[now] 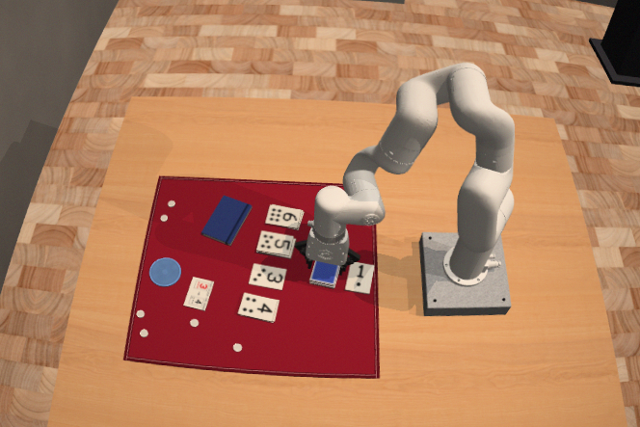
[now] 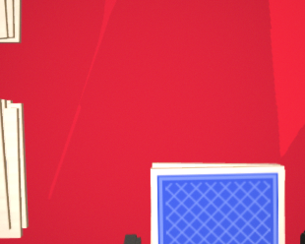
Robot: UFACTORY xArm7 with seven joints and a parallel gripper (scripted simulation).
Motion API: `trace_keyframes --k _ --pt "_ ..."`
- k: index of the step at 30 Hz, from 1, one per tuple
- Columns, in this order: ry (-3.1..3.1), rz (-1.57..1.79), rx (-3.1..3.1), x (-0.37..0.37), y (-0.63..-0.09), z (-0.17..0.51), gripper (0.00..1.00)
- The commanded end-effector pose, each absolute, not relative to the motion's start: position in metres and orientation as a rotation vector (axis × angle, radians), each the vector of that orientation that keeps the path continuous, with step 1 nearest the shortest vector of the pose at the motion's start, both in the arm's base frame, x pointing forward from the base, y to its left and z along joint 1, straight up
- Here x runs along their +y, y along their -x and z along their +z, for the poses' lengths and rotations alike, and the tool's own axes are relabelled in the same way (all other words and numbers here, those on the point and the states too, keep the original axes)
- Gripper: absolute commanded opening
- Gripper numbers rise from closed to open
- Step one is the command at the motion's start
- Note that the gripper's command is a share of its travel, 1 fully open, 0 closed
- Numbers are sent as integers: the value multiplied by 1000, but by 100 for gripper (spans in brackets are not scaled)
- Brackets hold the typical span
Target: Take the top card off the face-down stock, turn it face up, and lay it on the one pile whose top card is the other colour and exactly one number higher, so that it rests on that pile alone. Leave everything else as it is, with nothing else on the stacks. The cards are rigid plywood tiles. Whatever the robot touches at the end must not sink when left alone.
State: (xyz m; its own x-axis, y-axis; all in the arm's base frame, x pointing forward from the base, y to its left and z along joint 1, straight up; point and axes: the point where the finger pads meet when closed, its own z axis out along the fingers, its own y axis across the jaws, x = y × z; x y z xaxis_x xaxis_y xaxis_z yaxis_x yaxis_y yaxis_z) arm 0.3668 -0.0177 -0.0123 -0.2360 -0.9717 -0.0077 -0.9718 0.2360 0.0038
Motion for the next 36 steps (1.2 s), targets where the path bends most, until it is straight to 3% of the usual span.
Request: trace_keyframes --k 1,36 --pt "1938 8 2465 -18 -368 -12 87" --pt "1938 8 2465 -18 -368 -15 87"
